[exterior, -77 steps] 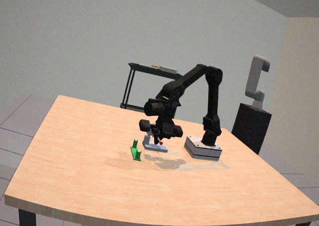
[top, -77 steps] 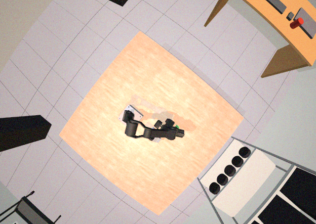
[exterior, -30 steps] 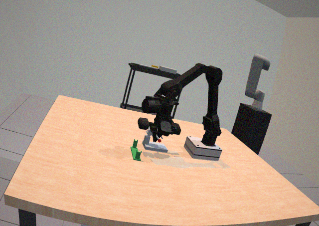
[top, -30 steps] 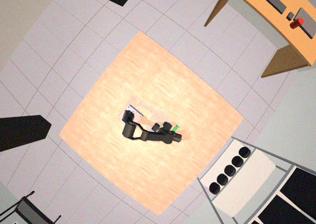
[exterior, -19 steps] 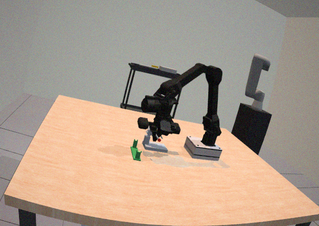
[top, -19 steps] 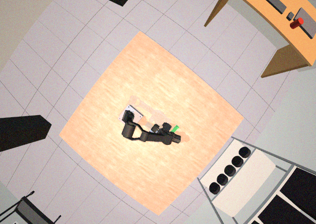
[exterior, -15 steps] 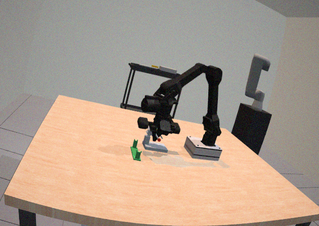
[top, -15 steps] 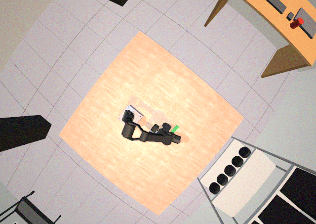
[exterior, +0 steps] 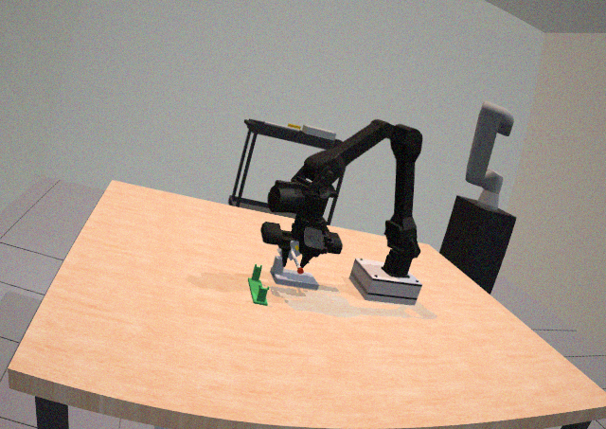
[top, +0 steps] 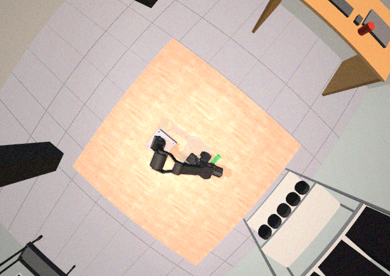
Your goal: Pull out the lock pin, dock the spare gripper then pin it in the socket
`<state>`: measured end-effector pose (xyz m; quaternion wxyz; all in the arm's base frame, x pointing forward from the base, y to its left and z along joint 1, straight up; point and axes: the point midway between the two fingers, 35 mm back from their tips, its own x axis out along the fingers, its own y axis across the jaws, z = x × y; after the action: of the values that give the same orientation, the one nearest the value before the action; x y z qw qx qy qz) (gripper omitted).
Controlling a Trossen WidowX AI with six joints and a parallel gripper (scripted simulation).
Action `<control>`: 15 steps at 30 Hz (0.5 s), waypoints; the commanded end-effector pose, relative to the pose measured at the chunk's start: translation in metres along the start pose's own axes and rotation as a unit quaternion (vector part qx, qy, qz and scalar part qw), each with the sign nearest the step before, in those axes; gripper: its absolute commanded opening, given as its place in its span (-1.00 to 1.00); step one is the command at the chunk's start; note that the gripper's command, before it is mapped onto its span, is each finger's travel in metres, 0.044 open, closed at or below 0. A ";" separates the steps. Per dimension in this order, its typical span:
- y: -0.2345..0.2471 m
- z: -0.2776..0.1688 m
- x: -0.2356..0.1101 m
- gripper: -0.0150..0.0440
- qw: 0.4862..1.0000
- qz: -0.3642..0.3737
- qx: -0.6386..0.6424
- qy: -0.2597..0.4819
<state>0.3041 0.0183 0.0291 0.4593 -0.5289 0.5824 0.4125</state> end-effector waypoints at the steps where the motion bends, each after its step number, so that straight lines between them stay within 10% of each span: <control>1: 0.000 0.000 -0.001 0.19 1.000 0.000 0.000 0.000; 15: 0.002 0.013 -0.030 0.19 1.000 0.005 -0.002 0.002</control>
<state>0.3035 0.0333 0.0490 0.4536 -0.5280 0.5860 0.4148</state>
